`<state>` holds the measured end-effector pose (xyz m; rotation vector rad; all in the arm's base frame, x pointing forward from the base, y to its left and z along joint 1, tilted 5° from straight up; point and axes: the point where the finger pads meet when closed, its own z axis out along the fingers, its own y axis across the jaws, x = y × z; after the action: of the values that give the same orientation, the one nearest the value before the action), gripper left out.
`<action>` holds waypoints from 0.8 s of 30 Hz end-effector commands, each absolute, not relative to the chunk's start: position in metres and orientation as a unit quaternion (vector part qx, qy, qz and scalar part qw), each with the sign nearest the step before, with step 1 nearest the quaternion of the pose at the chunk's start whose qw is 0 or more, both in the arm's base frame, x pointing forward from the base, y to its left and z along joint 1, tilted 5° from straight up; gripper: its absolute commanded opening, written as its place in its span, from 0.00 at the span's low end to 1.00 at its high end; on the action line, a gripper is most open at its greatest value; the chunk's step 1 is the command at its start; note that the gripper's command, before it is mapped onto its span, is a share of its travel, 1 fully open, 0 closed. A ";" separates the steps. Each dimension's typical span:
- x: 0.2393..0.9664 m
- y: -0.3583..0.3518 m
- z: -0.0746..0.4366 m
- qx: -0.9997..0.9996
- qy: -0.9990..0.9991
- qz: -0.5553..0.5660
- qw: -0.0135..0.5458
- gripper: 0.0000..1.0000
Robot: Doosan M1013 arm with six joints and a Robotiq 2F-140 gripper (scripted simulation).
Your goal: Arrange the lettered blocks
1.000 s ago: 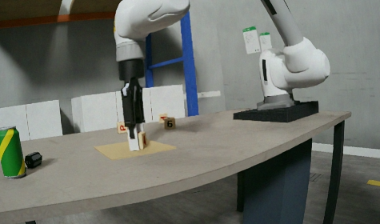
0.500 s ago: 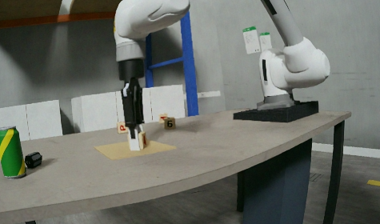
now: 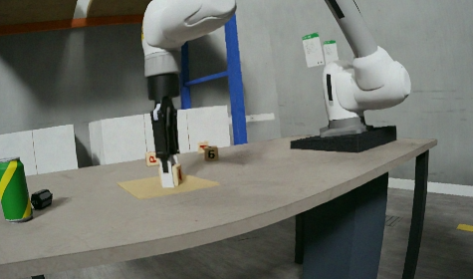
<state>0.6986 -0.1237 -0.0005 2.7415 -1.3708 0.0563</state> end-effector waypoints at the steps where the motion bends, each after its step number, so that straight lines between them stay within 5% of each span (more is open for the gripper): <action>1: 0.699 -0.124 0.000 0.894 -0.447 0.019 0.038 0.33; 15: 0.699 -0.123 0.003 0.894 -0.447 0.019 0.038 0.33; 24: 0.699 -0.119 0.055 0.894 -0.447 0.019 0.038 0.33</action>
<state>0.6985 -0.1202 0.0403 2.7415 -1.3708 0.0564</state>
